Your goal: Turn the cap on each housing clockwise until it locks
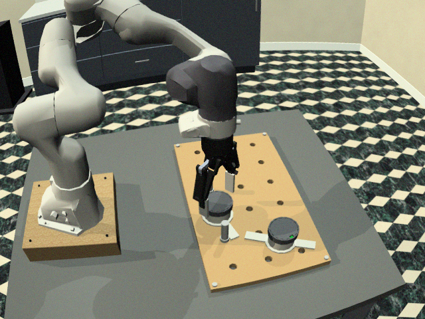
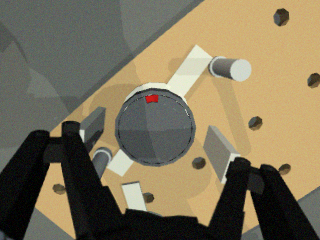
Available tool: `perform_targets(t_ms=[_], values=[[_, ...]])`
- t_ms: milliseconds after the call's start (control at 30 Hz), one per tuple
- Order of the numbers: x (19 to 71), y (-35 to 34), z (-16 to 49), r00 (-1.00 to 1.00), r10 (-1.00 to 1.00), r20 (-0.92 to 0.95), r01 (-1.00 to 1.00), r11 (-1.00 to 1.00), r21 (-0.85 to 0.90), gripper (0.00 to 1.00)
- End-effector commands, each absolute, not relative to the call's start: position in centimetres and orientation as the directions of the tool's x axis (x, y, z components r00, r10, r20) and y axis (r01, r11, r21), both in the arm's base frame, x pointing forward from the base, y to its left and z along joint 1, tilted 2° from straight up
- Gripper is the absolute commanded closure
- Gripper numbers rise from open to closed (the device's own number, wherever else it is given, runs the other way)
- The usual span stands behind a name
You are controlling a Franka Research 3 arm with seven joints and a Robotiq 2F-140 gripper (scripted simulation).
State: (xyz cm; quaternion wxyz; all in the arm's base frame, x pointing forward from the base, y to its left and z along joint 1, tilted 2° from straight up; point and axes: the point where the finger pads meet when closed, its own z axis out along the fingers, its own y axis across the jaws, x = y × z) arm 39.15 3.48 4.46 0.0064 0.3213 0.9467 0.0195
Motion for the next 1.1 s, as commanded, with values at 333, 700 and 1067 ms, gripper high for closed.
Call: perform_targets(t_ms=[333,700,1067], values=[[39.1,3.6,5.4,-0.792,0.611,0.004,0.61,0.791,0.043,0.22],[39.1,3.6,7.0,-0.792,0.611,0.004,0.61,0.791,0.043,0.22],[39.1,3.5,9.3,-0.792,0.611,0.004,0.61,0.791,0.043,0.22]])
